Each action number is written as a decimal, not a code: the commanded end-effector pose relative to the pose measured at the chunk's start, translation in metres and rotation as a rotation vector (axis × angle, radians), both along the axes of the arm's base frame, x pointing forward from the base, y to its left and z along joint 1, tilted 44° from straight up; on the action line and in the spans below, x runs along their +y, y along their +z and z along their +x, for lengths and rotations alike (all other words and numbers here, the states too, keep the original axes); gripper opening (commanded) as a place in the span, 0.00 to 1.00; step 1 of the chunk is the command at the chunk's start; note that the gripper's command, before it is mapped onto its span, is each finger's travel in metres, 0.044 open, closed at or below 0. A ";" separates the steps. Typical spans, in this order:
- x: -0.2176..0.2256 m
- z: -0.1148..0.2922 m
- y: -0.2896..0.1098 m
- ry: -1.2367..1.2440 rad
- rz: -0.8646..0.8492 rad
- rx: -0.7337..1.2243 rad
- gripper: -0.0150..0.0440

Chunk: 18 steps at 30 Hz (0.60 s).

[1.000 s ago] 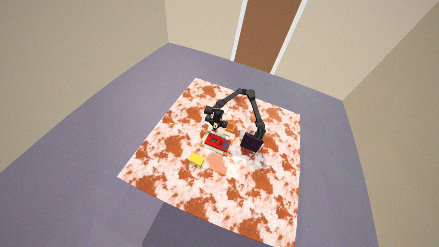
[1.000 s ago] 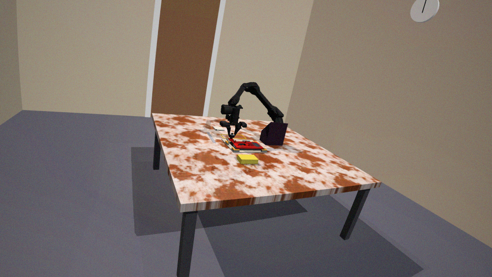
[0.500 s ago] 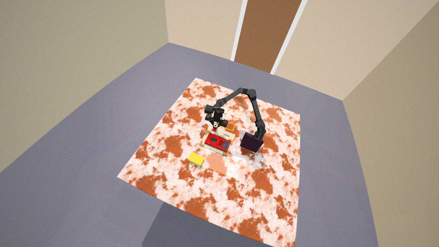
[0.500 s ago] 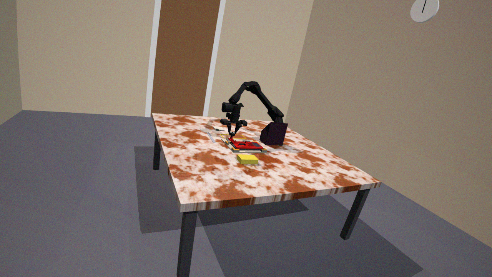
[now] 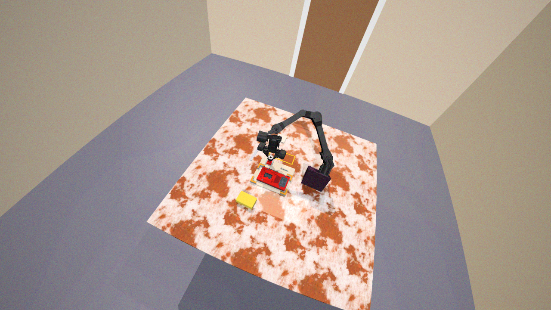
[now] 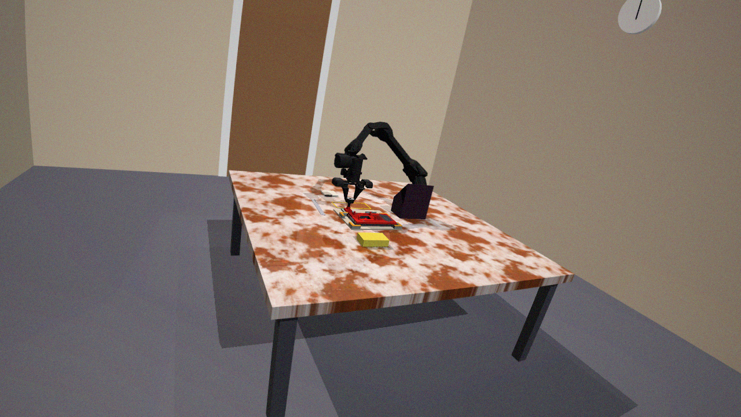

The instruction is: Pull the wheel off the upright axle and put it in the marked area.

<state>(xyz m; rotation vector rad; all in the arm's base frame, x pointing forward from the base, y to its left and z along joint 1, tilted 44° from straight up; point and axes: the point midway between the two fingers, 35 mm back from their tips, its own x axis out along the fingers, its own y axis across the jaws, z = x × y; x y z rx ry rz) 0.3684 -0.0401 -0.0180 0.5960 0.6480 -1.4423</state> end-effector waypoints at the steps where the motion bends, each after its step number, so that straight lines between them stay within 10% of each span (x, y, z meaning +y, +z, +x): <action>1: 0.004 0.000 0.003 0.006 0.002 -0.001 0.25; 18: 0.008 -0.001 0.008 0.009 0.001 -0.002 0.25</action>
